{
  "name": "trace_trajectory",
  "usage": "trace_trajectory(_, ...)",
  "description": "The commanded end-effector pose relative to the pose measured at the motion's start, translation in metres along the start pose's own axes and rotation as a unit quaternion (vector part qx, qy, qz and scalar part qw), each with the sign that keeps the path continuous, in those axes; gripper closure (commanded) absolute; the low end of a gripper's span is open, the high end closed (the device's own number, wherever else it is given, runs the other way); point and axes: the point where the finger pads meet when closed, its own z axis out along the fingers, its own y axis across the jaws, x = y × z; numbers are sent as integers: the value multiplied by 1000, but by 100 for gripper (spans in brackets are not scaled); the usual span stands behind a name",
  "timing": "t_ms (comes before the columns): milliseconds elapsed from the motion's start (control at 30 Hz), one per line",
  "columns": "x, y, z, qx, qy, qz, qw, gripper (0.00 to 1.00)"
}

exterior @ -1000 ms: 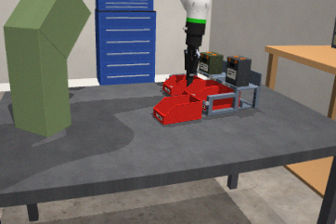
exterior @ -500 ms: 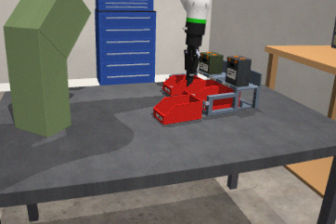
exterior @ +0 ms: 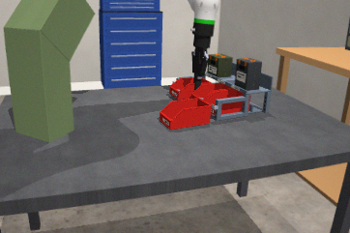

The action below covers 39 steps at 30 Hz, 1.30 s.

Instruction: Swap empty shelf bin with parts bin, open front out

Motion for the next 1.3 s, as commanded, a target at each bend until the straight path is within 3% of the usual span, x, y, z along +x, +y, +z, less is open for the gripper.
trace_trajectory(0,1,0,-1,0,1,0,1000,85)
trace_trajectory(567,0,0,-9,0,1,0,1000,85)
trace_trajectory(1267,-1,0,-35,0,1,0,1000,85)
